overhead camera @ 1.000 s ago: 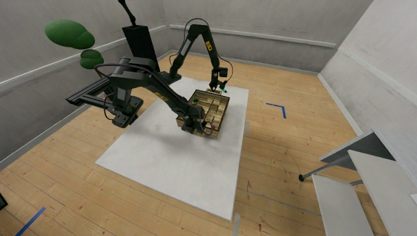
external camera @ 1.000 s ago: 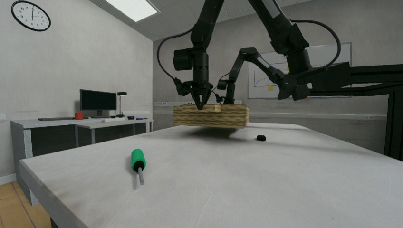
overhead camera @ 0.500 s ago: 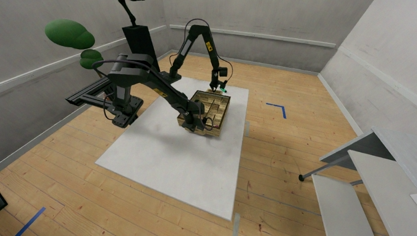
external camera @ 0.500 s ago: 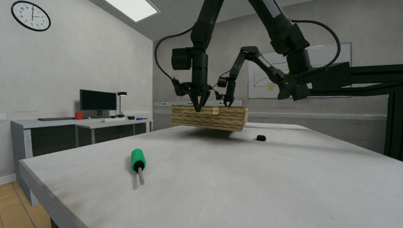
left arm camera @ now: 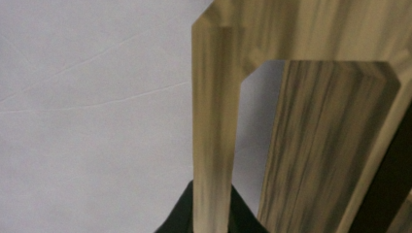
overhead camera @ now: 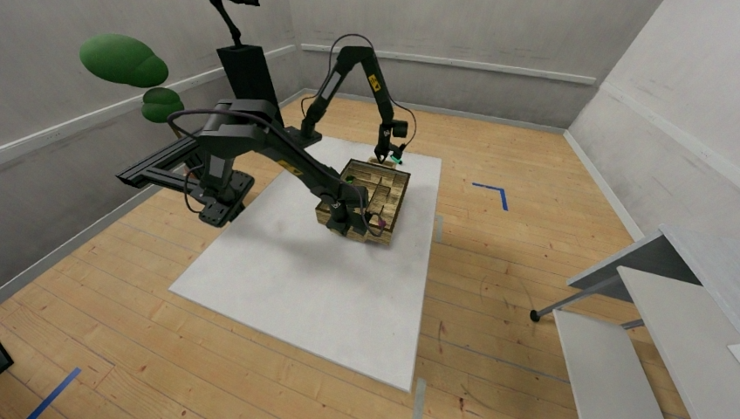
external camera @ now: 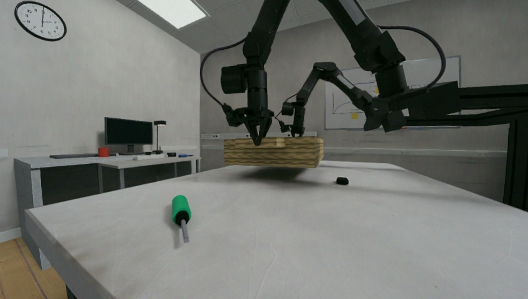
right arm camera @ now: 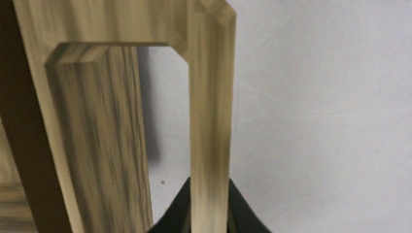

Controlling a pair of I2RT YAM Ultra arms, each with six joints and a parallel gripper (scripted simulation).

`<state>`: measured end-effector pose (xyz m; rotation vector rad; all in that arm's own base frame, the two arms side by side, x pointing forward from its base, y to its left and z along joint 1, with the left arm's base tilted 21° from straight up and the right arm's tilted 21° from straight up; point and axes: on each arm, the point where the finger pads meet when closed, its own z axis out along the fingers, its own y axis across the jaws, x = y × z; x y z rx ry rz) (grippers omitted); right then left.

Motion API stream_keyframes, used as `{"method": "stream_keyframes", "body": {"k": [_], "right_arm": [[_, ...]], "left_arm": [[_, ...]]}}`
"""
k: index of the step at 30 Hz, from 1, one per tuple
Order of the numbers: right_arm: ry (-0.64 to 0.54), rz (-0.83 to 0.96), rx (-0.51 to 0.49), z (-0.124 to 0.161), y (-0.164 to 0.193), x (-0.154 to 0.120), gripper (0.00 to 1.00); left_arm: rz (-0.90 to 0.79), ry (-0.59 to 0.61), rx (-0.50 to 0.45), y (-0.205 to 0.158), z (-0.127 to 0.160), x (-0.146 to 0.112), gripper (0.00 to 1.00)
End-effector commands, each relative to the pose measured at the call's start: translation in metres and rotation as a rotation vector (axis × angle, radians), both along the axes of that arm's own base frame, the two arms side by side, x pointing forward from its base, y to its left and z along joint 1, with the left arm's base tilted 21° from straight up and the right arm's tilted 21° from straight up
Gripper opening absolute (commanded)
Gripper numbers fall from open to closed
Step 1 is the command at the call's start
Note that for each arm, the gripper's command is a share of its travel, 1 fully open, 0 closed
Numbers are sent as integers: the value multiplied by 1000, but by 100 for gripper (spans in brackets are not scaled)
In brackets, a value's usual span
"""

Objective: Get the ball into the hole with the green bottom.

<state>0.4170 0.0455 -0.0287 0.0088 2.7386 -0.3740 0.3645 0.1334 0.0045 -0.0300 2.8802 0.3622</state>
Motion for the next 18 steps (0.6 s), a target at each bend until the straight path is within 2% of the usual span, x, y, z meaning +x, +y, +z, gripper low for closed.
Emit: {"method": "stream_keyframes", "body": {"k": [1, 2, 6, 8, 10, 11, 12, 14, 16, 17, 18], "right_arm": [[-95, 47, 51, 33, 15, 28, 0], [-111, 59, 47, 22, 13, 21, 0], [-145, 75, 76, 18, 11, 21, 0], [-125, 57, 35, 22, 8, 16, 0], [-125, 57, 35, 22, 8, 16, 0], [-160, 46, 9, 26, 7, 19, 0], [-151, 31, -1, 22, 6, 10, 0], [-186, 77, 29, 21, 10, 17, 0], [-100, 18, -12, 28, 6, 7, 0], [-109, 15, -17, 32, 7, 9, 0], [-117, 17, -24, 35, 8, 11, 0]], "left_arm": [[7, -49, 36, -5, 37, 11, 0], [-8, -101, 45, -6, 35, 16, 0], [-2, -119, 72, -9, 36, 7, 0], [-40, -123, 39, -13, 36, 10, 0], [-40, -123, 39, -13, 36, 10, 0], [-48, -166, 25, -7, 36, 16, 0], [-56, -166, 12, -8, 32, 13, 0], [-47, -168, 45, -12, 34, 11, 0], [-42, -100, -7, -8, 32, 7, 0], [-45, -110, -12, -7, 33, 10, 0], [-48, -98, -23, -6, 21, 13, 0]]}}
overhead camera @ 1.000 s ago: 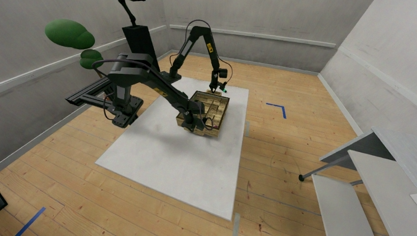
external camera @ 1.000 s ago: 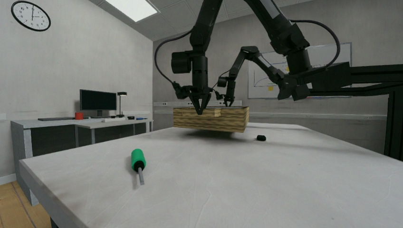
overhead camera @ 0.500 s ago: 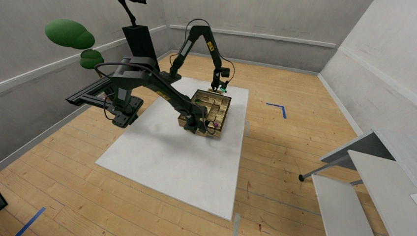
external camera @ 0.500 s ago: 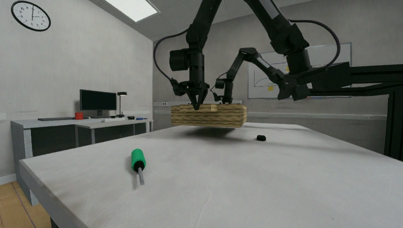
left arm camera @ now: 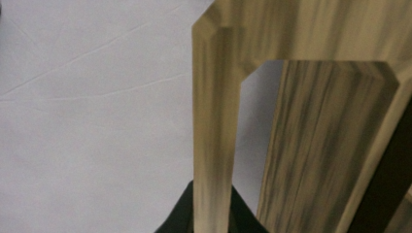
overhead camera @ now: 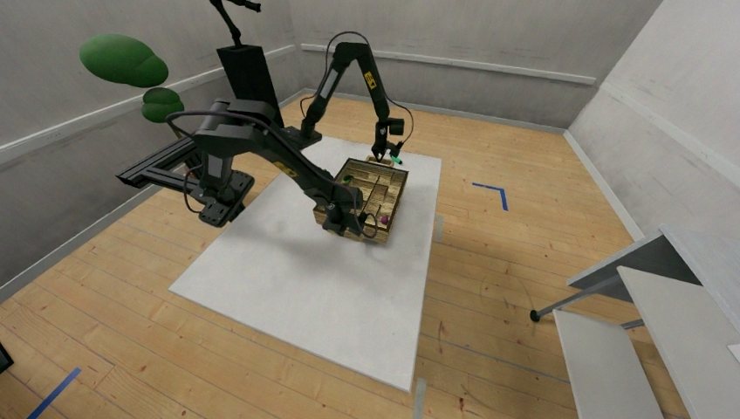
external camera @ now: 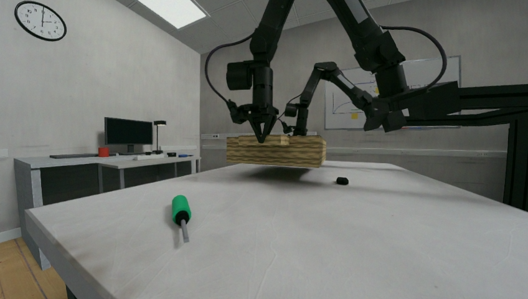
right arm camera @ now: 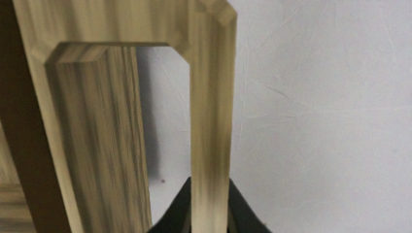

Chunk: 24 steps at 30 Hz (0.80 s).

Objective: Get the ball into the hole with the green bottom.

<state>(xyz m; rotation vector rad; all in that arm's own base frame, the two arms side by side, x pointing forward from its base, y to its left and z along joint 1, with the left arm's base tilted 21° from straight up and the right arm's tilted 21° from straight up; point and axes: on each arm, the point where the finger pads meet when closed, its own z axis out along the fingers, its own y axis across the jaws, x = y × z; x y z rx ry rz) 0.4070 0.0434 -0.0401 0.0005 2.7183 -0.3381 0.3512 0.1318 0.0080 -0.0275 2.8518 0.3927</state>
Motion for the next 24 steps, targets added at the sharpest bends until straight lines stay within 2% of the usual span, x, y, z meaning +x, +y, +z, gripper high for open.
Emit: {"method": "stream_keyframes", "body": {"k": [1, 3, 9, 10, 11, 12, 13, 14, 15, 16, 21, 22, 23, 24], "right_arm": [[-102, 2, -51, 49, 11, 22, 0], [-71, -9, -65, 52, 12, 18, 0], [-109, 7, -64, 61, 20, 28, 0], [-93, -20, -97, 61, 17, 21, 0], [-89, -21, -93, 64, 18, 20, 0], [-134, 4, -73, 66, 22, 30, 0], [-153, 12, -72, 66, 24, 33, 0], [-158, 12, -69, 67, 24, 34, 0], [-108, 18, -87, 49, 17, 14, 0], [-125, 18, -80, 54, 21, 20, 0], [-173, 56, -17, 46, 22, 24, 0], [-115, 37, -9, 47, 16, 24, 0], [-109, 40, -4, 49, 17, 25, 0], [-161, 28, -17, 58, 17, 35, 0]], "left_arm": [[-53, -104, -44, -2, 21, 33, 0], [-53, -45, -70, -7, 14, 26, 0], [-52, -92, -62, 0, 22, 37, 0], [-64, -112, -81, 3, 20, 43, 0], [-57, -48, -102, 1, 3, 33, 0], [-63, -127, -65, 3, 21, 45, 0], [-69, -131, -65, 1, 20, 44, 0], [-70, -92, -78, -5, 7, 30, 0], [-75, -109, -72, -5, 10, 33, 0], [-74, -106, -73, -5, 10, 33, 0], [-38, -152, -18, -3, 17, 26, 0], [-15, -70, -14, -3, 21, 17, 0], [-8, -65, -9, -3, 24, 18, 0], [-41, -116, -23, -6, 28, 31, 0]]}}
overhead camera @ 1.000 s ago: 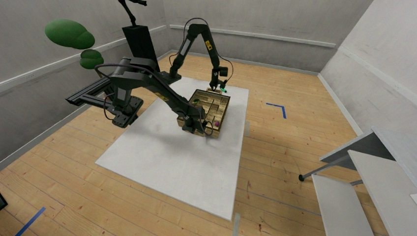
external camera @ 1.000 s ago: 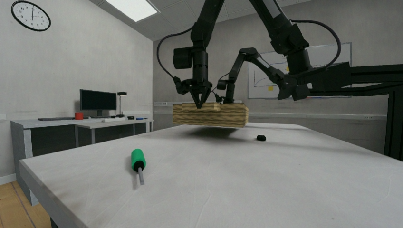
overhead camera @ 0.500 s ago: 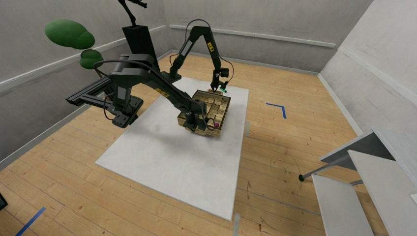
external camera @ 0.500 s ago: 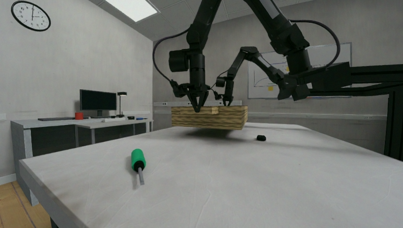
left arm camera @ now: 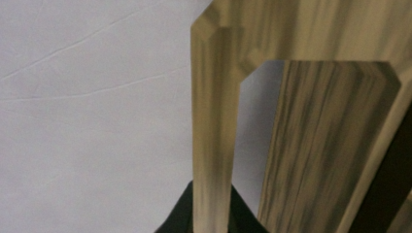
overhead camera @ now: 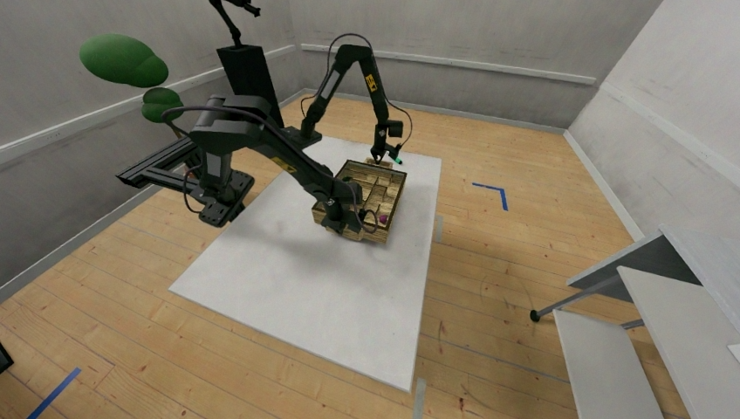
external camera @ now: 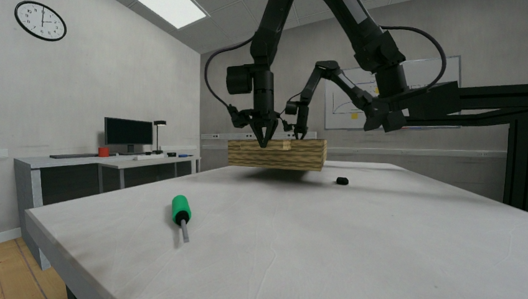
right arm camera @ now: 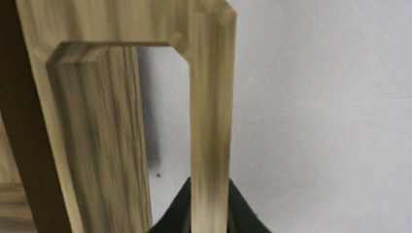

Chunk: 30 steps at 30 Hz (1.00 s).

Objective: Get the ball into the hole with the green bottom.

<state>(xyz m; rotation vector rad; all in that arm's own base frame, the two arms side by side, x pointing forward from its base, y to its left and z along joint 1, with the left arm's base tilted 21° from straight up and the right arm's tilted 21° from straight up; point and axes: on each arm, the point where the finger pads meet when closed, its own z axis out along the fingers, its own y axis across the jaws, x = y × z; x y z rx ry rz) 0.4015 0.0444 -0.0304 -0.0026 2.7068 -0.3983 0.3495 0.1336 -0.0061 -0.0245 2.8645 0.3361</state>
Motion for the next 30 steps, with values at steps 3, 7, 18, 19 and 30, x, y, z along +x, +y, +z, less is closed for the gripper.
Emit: {"method": "stream_keyframes", "body": {"k": [3, 7, 18, 19, 30], "right_arm": [[-66, 55, 49, 31, 17, 30, 0], [-34, 52, 75, 22, 13, 35, 0], [-130, 36, 22, 37, 14, 33, 0], [-130, 36, 22, 37, 14, 33, 0], [-123, 23, -35, 43, 20, 29, 0]], "left_arm": [[6, -55, 44, -5, 42, 20, 0], [21, -41, 71, -7, 53, 22, 0], [-37, -128, 24, -6, 45, 30, 0], [-37, -128, 24, -6, 45, 30, 0], [-51, -119, -28, 1, 25, 33, 0]]}}
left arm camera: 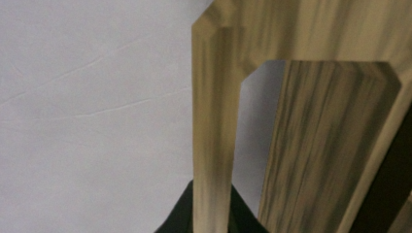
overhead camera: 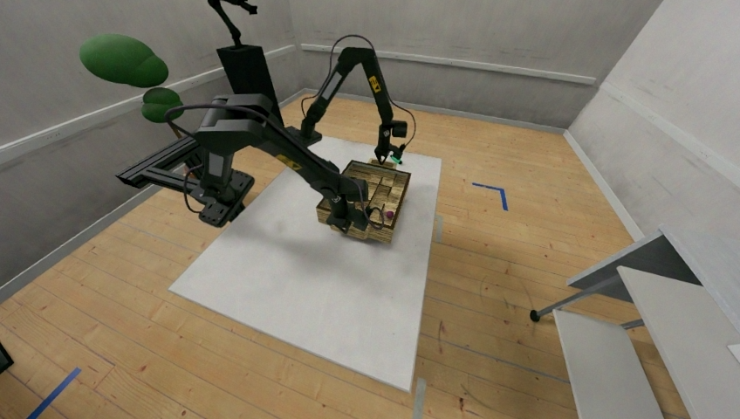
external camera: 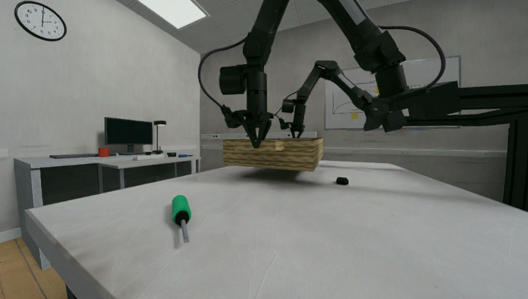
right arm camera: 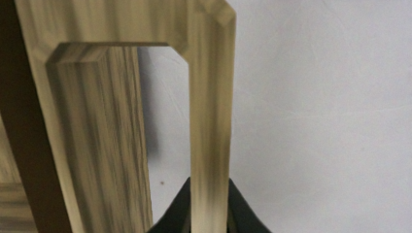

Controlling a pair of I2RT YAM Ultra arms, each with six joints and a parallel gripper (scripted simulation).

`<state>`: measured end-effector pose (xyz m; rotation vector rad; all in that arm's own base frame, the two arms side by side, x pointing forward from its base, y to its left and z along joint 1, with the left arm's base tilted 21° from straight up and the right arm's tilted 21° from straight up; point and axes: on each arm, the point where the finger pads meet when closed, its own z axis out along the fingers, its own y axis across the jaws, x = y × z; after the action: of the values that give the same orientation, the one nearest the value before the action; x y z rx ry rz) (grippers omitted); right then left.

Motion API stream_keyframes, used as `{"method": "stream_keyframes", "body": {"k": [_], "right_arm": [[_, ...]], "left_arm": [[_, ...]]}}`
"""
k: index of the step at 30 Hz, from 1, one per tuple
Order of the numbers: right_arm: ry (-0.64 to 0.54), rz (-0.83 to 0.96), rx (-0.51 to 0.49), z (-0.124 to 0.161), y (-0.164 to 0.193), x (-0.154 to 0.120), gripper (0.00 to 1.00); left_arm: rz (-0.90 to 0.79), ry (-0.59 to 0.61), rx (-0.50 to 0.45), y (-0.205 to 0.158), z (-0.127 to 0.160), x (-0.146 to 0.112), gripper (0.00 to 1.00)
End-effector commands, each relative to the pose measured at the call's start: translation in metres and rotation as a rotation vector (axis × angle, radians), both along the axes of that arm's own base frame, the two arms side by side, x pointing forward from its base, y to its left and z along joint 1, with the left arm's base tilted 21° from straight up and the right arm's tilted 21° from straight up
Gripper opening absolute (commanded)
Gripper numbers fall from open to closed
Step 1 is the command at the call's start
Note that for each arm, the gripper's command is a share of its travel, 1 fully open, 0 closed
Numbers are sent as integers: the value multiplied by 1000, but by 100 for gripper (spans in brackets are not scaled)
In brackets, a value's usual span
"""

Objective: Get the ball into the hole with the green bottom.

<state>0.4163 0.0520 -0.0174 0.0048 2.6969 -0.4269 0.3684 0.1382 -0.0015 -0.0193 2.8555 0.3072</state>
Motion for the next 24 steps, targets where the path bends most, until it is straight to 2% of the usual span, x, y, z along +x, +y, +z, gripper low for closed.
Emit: {"method": "stream_keyframes", "body": {"k": [1, 3, 4, 6, 7, 8, 12, 13, 16, 17, 20, 23, 24], "right_arm": [[-135, 47, 3, 30, 14, 16, 0], [-143, 75, 41, 22, 18, 15, 0], [-102, 46, -2, 22, 9, 6, 0], [-102, 46, -2, 22, 9, 6, 0], [-151, 76, 42, 21, 15, 14, 0], [-101, 55, 57, 24, 8, 17, 0], [-66, 62, 83, 23, 8, 21, 0], [-20, 62, 81, 4, 7, 18, 0], [-9, 62, 99, 7, 8, 22, 0], [-9, 23, 62, 15, 4, 18, 0], [-54, 44, 60, 23, 5, 26, 0], [-52, 46, 61, 22, 6, 25, 0], [-79, 49, 69, 19, 6, 29, 0]], "left_arm": [[-46, -120, 6, -7, 23, 16, 0], [-25, -131, 19, -10, 24, 11, 0], [-51, -98, 3, -13, 21, 6, 0], [-51, -98, 3, -13, 21, 6, 0], [-25, -145, 23, -10, 26, 10, 0], [4, -65, 48, -8, 32, 1, 0], [21, -34, 73, -10, 41, 2, 0], [23, -31, 80, -11, 45, 3, 0], [29, -20, 92, -13, 52, 5, 0], [-5, -23, 53, -17, 49, 10, 0], [-19, -52, 57, -18, 49, 15, 0], [-18, -48, 58, -17, 48, 14, 0], [-13, -80, 68, -15, 46, 19, 0]]}}
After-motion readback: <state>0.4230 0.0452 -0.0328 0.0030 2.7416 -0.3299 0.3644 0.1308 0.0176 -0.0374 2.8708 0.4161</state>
